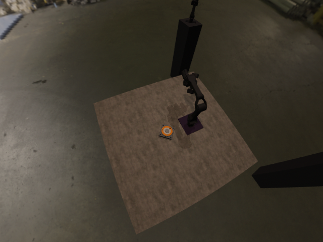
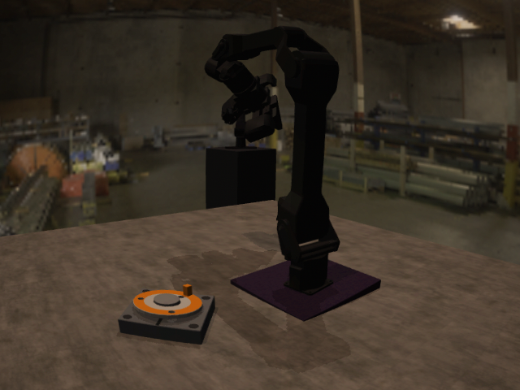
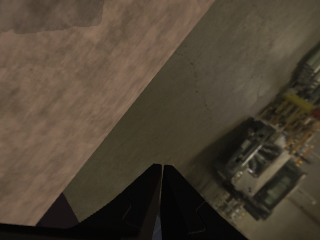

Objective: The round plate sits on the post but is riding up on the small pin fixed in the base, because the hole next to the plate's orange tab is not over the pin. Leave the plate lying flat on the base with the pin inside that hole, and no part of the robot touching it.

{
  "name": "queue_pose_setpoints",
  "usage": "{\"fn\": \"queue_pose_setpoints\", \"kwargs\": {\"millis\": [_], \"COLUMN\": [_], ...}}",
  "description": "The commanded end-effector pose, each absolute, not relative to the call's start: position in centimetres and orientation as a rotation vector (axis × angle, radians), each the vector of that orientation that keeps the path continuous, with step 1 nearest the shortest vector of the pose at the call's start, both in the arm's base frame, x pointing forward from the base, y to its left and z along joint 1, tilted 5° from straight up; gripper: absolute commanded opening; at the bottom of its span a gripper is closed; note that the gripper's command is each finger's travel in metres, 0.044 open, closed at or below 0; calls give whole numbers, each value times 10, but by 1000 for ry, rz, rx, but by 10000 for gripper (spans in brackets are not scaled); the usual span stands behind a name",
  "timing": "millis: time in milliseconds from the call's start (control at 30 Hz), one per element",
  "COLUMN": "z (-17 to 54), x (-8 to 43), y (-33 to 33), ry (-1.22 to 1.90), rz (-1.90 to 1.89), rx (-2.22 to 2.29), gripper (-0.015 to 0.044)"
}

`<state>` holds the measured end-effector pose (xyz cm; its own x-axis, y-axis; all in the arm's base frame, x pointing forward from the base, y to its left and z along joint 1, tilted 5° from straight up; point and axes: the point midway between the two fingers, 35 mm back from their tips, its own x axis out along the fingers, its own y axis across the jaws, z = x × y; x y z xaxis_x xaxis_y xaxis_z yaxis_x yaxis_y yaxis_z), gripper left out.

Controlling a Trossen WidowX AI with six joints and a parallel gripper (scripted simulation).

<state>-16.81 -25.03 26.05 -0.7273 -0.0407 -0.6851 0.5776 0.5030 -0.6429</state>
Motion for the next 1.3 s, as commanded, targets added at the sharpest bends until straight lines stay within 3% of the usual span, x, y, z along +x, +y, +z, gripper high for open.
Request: {"fn": "queue_pose_setpoints", "kwargs": {"millis": [0, 367, 767, 1033, 1267], "z": [240, 194, 148, 130, 128], "x": [-119, 29, 172, 208, 207], "y": [-268, -268, -169, -89, -84], "ry": [1995, 1723, 1514, 1473, 1472], "rz": [-1139, -828, -336, -65, -57], "rx": [339, 149, 83, 90, 91], "gripper": [0, 0, 0, 0, 0]}}
